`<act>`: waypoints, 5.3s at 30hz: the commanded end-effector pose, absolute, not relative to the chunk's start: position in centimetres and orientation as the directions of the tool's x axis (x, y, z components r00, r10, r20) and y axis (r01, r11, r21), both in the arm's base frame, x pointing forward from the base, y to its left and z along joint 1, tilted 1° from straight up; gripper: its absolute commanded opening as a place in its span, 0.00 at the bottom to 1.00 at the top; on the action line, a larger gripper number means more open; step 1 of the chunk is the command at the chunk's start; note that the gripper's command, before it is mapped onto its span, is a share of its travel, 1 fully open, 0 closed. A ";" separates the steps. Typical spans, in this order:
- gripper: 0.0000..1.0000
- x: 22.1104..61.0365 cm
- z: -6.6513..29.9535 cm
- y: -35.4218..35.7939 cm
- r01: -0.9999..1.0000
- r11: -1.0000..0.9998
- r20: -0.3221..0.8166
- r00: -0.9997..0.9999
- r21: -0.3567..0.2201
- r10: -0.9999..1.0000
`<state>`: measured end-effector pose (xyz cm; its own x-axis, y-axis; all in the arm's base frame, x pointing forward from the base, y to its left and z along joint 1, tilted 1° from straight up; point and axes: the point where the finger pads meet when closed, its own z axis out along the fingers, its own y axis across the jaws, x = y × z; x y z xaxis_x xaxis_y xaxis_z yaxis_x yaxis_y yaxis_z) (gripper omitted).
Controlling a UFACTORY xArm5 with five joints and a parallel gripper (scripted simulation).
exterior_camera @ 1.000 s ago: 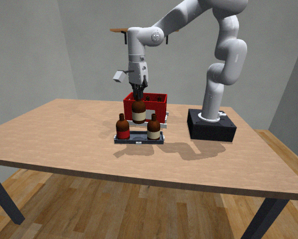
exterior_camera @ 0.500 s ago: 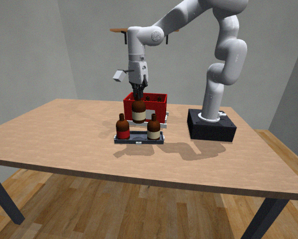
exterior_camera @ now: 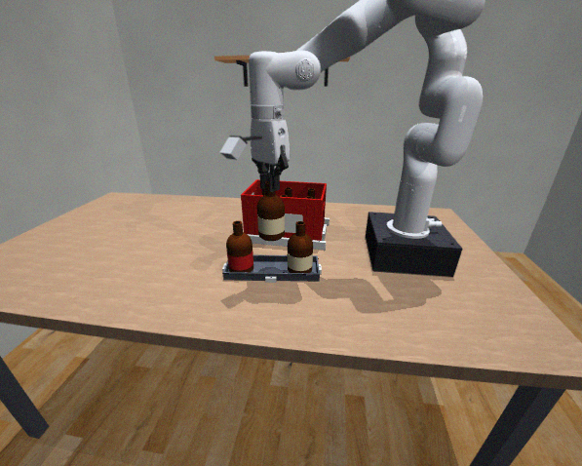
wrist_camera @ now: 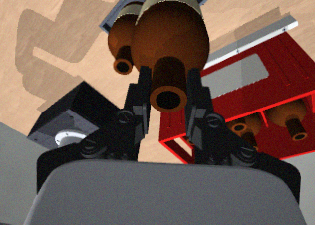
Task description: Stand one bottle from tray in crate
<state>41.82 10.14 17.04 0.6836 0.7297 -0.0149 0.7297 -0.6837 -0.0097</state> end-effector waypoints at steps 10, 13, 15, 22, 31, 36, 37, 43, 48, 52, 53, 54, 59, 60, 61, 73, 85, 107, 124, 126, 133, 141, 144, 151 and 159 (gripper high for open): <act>0.00 41.9 17.7 10.2 0.730 -0.684 -0.011 0.684 -0.007 0.730; 0.00 41.9 18.0 10.2 0.730 -0.684 -0.011 0.684 -0.007 0.730; 0.00 41.9 18.2 10.2 0.730 -0.684 -0.011 0.684 -0.007 0.730; 0.00 41.9 19.0 10.2 0.730 -0.684 -0.011 0.684 -0.007 0.730; 0.00 42.0 19.8 10.2 0.730 -0.684 -0.011 0.684 -0.007 0.730; 0.00 42.0 20.4 10.2 0.730 -0.684 -0.011 0.684 -0.007 0.730; 0.00 42.0 20.5 10.2 0.730 -0.684 -0.011 0.684 -0.007 0.730; 0.00 42.0 20.8 10.2 0.730 -0.684 -0.011 0.684 -0.007 0.730; 0.00 42.0 21.0 10.2 0.730 -0.684 -0.011 0.684 -0.007 0.730; 0.00 42.0 21.1 10.2 0.730 -0.684 -0.011 0.684 -0.007 0.730; 0.00 42.0 21.2 10.2 0.730 -0.684 -0.011 0.684 -0.007 0.730; 0.00 42.0 21.2 10.2 0.730 -0.684 -0.011 0.684 -0.007 0.730; 0.00 42.0 21.2 10.2 0.730 -0.684 -0.011 0.684 -0.007 0.730; 0.00 42.0 21.2 10.2 0.730 -0.684 -0.011 0.684 -0.007 0.730; 0.00 42.0 21.2 10.2 0.730 -0.684 -0.011 0.684 -0.007 0.730; 0.00 42.0 21.2 10.2 0.730 -0.684 -0.011 0.684 -0.007 0.730; 0.00 42.0 21.9 10.2 0.730 -0.684 -0.011 0.684 -0.007 0.730; 0.00 42.0 23.4 10.2 0.730 -0.684 -0.011 0.684 -0.007 0.730; 0.00 42.0 23.4 10.2 0.730 -0.684 -0.011 0.684 -0.007 0.730; 0.00 42.0 23.4 10.2 0.730 -0.684 -0.011 0.684 -0.007 0.730; 0.00 42.0 23.4 10.1 0.730 -0.684 -0.011 0.684 -0.007 0.730; 0.00 42.1 23.4 9.9 0.730 -0.684 -0.011 0.684 -0.007 0.730; 0.00 42.1 23.4 9.8 0.730 -0.684 -0.011 0.684 -0.007 0.730; 0.00 42.2 23.4 9.5 0.730 -0.684 -0.011 0.684 -0.008 0.730; 0.00 42.4 23.4 8.9 0.730 -0.684 -0.011 0.684 -0.008 0.730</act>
<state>42.17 9.16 23.23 0.6836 0.7297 -0.0147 0.7296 -0.6838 -0.0101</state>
